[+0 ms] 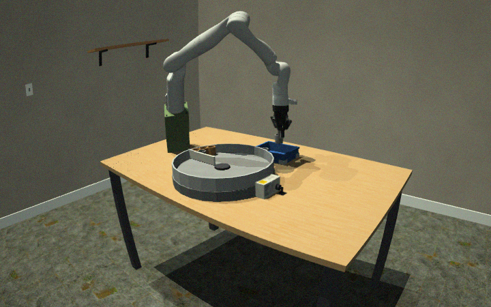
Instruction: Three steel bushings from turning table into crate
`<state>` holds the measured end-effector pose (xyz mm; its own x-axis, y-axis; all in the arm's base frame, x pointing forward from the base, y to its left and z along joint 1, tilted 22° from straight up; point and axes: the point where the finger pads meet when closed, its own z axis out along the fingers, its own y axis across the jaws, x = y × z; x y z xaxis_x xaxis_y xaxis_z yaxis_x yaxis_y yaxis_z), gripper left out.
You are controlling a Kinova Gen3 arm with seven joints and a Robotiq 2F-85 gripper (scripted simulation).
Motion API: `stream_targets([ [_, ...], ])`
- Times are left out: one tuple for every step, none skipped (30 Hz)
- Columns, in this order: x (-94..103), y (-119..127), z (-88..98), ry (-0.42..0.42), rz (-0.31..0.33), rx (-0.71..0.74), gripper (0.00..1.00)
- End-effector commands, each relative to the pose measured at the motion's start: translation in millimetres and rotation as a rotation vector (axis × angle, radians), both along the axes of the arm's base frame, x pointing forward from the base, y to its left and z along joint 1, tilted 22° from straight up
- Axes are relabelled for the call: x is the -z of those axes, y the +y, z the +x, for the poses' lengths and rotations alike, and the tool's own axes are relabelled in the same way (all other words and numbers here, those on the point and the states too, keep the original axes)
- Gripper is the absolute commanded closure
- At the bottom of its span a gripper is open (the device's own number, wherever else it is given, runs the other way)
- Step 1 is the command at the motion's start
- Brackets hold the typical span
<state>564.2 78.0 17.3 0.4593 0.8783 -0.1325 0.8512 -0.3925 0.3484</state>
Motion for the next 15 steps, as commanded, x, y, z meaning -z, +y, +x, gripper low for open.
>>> stream_targets([
  [-0.6, 1, 0.3, -0.001, 0.001, -0.001, 1.0],
  [4.0, -1, 1.7, -0.001, 0.001, -0.001, 1.0],
  [8.9, -2, 2.9, -0.001, 0.001, -0.001, 1.0],
  [13.8, -3, 4.1, -0.001, 0.001, -0.001, 1.0],
  [18.7, -4, 5.4, 0.0, 0.001, -0.001, 1.0],
  [23.6, -6, 6.6, 0.0, 0.001, -0.001, 1.0],
  [23.6, -6, 6.6, 0.0, 0.001, -0.001, 1.0],
  [23.6, -6, 6.6, 0.0, 0.001, -0.001, 1.0],
  [23.6, -6, 6.6, 0.0, 0.001, -0.001, 1.0],
  [23.6, -6, 6.6, 0.0, 0.001, -0.001, 1.0],
  [23.6, -6, 6.6, 0.0, 0.001, -0.001, 1.0],
  [23.6, -6, 6.6, 0.0, 0.001, -0.001, 1.0],
  [23.6, -6, 6.6, 0.0, 0.001, -0.001, 1.0],
  [23.6, -6, 6.6, 0.0, 0.001, -0.001, 1.0],
  [23.6, -6, 6.6, 0.0, 0.001, -0.001, 1.0],
])
